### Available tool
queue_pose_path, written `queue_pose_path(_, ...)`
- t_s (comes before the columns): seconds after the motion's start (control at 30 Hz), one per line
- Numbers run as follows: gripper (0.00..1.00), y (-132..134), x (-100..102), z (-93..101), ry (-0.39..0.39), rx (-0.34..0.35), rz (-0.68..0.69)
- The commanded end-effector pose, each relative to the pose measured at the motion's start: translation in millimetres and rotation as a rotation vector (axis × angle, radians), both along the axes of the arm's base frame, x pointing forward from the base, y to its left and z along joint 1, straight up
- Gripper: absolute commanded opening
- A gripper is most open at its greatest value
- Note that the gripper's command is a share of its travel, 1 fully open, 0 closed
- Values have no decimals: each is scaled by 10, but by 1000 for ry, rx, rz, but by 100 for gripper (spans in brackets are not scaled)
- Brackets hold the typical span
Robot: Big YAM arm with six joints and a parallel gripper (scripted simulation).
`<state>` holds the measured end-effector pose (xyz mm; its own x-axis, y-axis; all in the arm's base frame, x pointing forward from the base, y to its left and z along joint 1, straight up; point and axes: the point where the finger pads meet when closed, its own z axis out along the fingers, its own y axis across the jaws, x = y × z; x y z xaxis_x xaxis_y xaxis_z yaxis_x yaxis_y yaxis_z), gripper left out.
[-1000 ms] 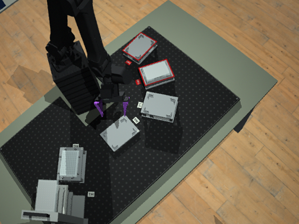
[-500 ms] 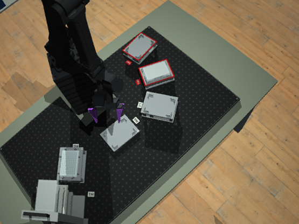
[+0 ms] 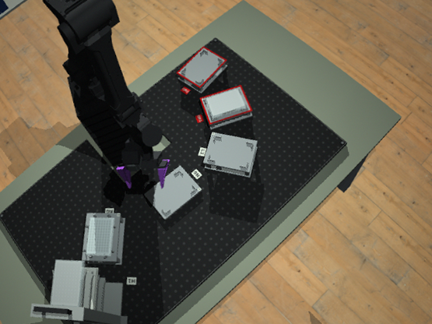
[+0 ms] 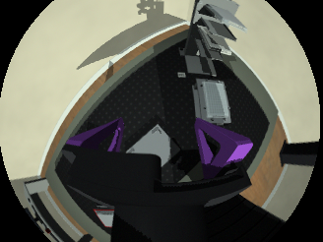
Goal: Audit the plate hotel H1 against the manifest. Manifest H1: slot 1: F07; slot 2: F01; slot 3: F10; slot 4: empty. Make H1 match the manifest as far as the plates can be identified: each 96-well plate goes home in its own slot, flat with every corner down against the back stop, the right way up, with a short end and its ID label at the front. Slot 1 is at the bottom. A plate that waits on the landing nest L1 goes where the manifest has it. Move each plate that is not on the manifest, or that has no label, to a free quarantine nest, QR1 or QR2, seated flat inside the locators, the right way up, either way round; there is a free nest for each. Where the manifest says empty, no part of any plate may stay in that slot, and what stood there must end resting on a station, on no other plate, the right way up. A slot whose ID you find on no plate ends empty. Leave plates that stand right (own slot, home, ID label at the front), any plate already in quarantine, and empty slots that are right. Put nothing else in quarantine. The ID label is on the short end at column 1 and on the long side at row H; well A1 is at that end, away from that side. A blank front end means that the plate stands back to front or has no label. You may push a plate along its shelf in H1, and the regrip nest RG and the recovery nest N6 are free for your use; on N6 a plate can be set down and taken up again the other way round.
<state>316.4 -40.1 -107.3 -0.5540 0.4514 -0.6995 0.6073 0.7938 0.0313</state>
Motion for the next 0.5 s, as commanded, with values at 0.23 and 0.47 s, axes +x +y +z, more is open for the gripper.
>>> queue_pose_path(0.23, 100, -374, 44, 23, -1, -32, 16)
queue_pose_path(0.47, 100, -545, 101, 28, -8, -33, 16)
